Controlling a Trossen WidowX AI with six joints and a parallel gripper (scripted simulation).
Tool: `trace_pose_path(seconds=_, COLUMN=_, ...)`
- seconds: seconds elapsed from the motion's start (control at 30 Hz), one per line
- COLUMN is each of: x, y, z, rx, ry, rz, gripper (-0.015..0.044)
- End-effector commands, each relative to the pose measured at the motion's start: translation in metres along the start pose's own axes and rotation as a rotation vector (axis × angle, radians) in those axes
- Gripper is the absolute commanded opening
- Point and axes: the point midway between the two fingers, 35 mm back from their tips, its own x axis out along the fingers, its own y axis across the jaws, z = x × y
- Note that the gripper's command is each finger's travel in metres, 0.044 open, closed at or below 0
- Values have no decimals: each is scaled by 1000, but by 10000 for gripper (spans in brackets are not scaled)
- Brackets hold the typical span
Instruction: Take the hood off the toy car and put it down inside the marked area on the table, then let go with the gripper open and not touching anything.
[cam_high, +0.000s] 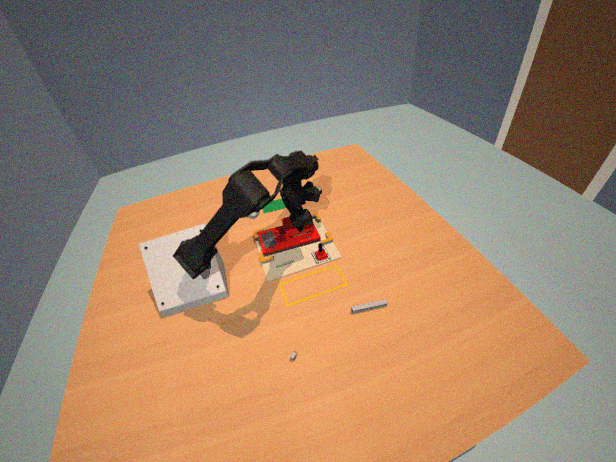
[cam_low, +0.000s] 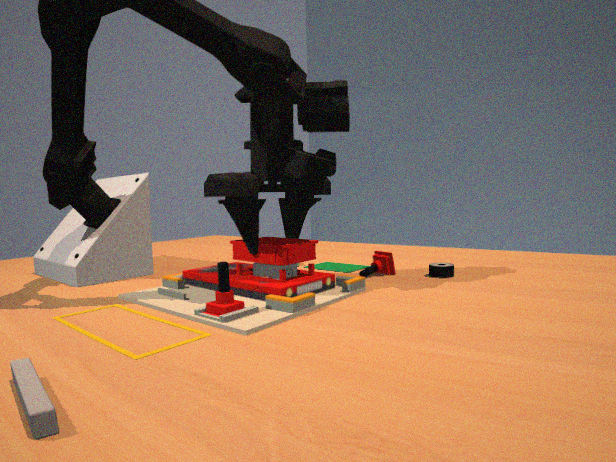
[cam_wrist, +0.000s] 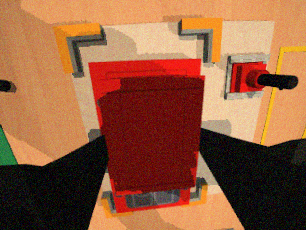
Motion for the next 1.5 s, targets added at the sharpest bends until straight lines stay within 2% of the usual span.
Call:
trace_pose_path(seconds=0.0, x=-7, y=0, z=2, rx=9, ry=-8, rz=9, gripper=0)
trace_pose_path(seconds=0.13, x=-13, y=1, z=2, rx=8, ry=-8, rz=9, gripper=0)
trace_pose_path(seconds=0.4, x=-50, y=1, z=2, rx=8, ry=-7, rz=11, gripper=0)
trace_pose_path(seconds=0.57, x=-44, y=-2, z=1, rx=-3, ry=-4, rz=4, gripper=0)
trace_pose_path(seconds=1.47, x=-52, y=-149, z=4, rx=3, ry=-13, rz=20, gripper=0)
